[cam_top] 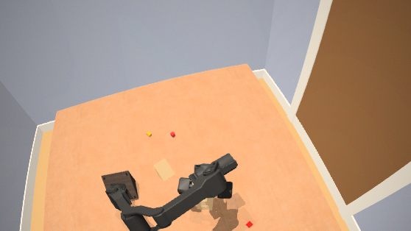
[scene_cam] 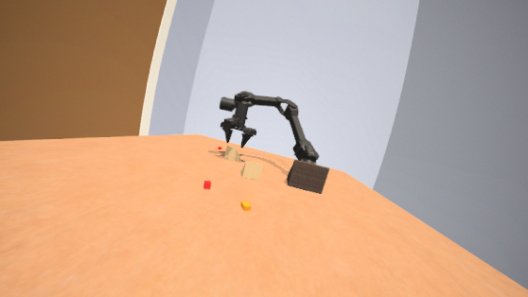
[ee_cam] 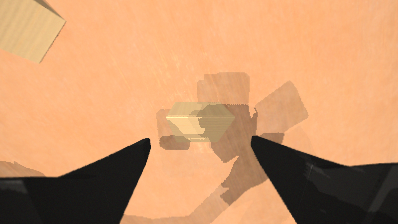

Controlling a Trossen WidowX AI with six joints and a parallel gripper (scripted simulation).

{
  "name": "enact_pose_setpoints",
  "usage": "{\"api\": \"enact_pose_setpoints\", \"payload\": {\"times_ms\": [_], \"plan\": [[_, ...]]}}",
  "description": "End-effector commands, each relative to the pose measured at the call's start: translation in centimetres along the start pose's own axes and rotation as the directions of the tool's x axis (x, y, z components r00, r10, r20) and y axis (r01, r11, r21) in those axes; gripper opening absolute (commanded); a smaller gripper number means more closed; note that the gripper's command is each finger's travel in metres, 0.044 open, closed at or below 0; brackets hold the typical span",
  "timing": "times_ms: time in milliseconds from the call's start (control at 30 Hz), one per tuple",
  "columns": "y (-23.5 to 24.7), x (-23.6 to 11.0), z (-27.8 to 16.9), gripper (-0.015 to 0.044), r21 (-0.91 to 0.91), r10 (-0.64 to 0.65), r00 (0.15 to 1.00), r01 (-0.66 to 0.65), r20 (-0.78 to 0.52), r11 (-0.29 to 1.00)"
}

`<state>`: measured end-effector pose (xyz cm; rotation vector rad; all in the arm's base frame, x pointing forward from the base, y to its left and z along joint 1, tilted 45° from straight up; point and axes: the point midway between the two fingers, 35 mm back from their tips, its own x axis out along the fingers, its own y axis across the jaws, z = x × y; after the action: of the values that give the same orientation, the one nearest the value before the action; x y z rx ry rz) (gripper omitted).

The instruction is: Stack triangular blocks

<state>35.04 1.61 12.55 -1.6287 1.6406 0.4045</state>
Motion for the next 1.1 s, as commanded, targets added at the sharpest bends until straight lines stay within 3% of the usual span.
{"api": "enact_pose_setpoints", "payload": {"times_ms": [0, 267, 1067], "plan": [[0.1, -2.5, 1.4, 0.044, -0.045, -0.012, 0.998, 0.009, -0.062, 0.999], [0.2, -3.7, 1.9, 0.044, -0.067, -0.02, 0.995, 0.013, -0.097, 0.998], [-0.2, 0.1, 1.6, 0.044, -0.036, -0.017, 0.993, 0.013, -0.116, 0.999]]}}
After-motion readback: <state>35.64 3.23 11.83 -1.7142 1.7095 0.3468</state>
